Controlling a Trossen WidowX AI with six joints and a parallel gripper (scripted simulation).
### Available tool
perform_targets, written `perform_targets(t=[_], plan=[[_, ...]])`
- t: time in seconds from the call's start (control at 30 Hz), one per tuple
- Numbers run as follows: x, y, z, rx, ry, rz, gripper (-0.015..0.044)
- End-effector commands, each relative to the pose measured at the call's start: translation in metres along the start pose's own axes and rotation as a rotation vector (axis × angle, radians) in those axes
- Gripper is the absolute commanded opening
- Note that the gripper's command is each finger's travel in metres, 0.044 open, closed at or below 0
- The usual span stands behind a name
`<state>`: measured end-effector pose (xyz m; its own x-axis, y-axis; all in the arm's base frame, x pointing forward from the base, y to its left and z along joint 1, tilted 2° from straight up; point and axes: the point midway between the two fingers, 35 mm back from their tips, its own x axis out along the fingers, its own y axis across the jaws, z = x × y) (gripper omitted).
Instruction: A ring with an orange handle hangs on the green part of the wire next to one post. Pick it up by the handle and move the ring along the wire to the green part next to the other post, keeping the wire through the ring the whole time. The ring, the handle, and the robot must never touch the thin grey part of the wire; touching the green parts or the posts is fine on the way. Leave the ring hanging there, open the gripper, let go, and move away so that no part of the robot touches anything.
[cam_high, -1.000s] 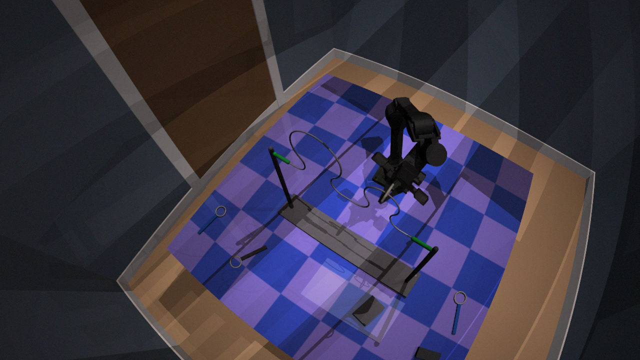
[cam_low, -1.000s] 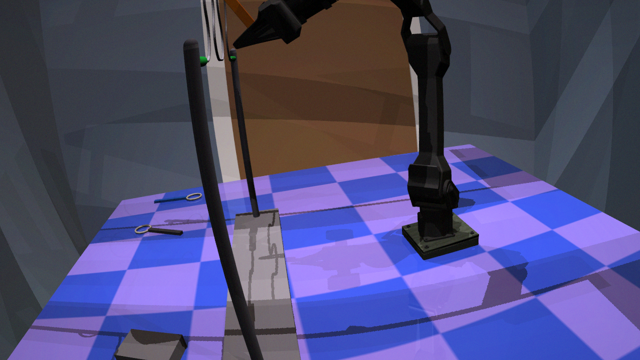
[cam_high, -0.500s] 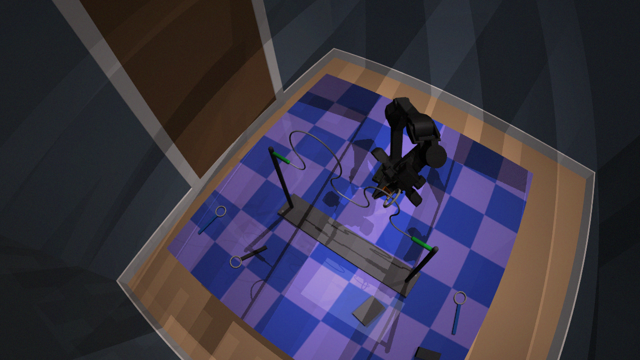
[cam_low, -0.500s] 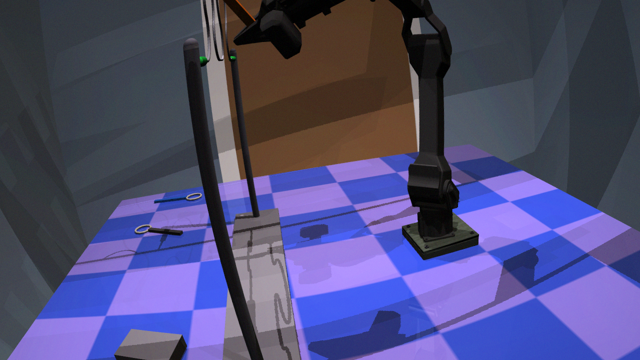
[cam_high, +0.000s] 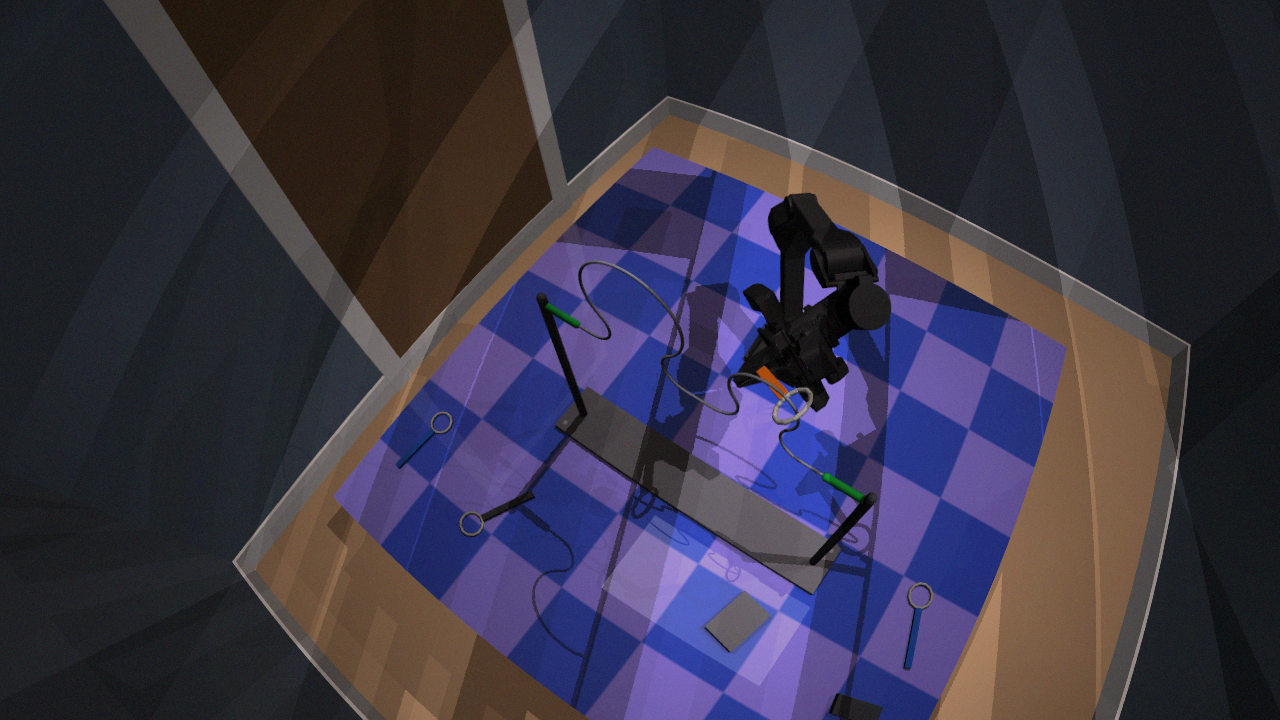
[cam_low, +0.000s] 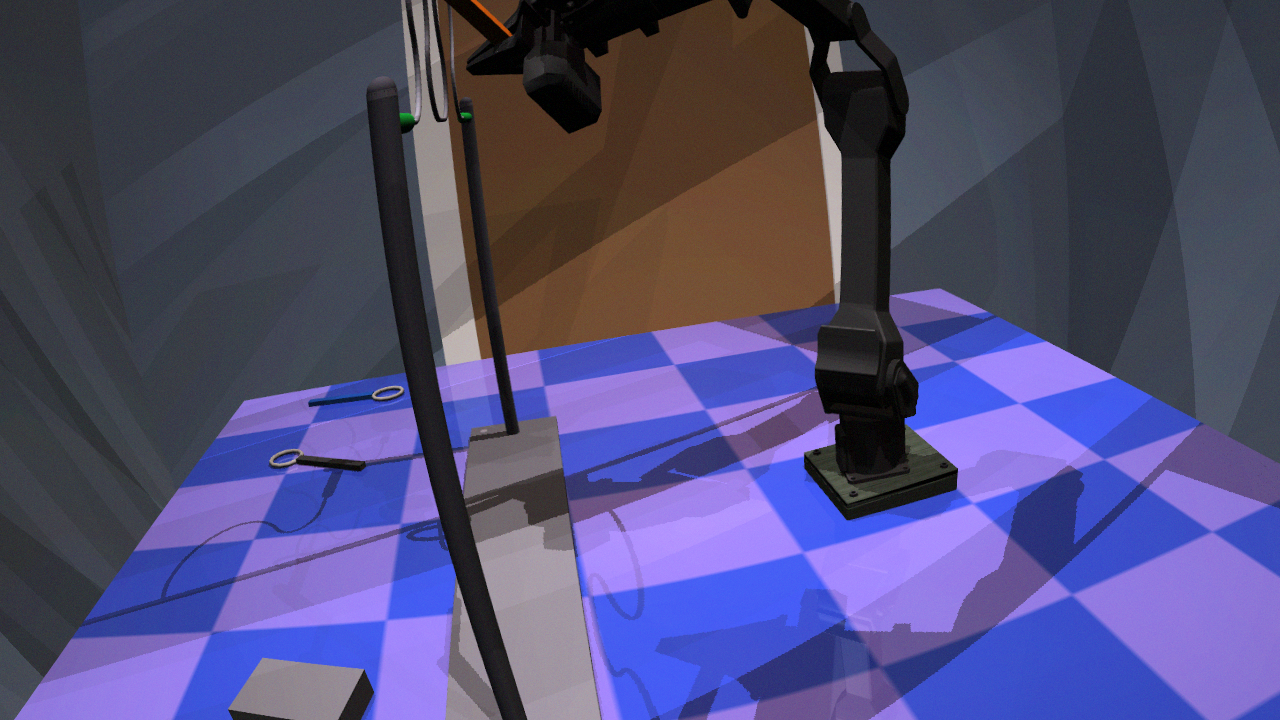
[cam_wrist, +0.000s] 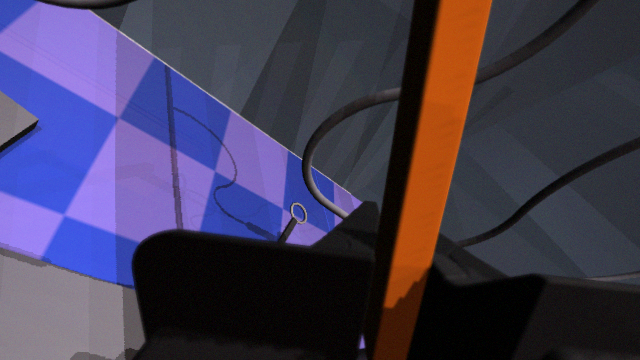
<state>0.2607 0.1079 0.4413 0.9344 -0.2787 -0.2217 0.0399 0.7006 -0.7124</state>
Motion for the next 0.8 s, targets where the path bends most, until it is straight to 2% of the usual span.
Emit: perform_targets(t=[0.0, 0.77], plan=[[0.000, -0.007, -0.001, -0.076, -0.008, -0.048, -0.0150], [0.005, -0.033, 0.007, -0.446, -0.099, -0.243, -0.0150]])
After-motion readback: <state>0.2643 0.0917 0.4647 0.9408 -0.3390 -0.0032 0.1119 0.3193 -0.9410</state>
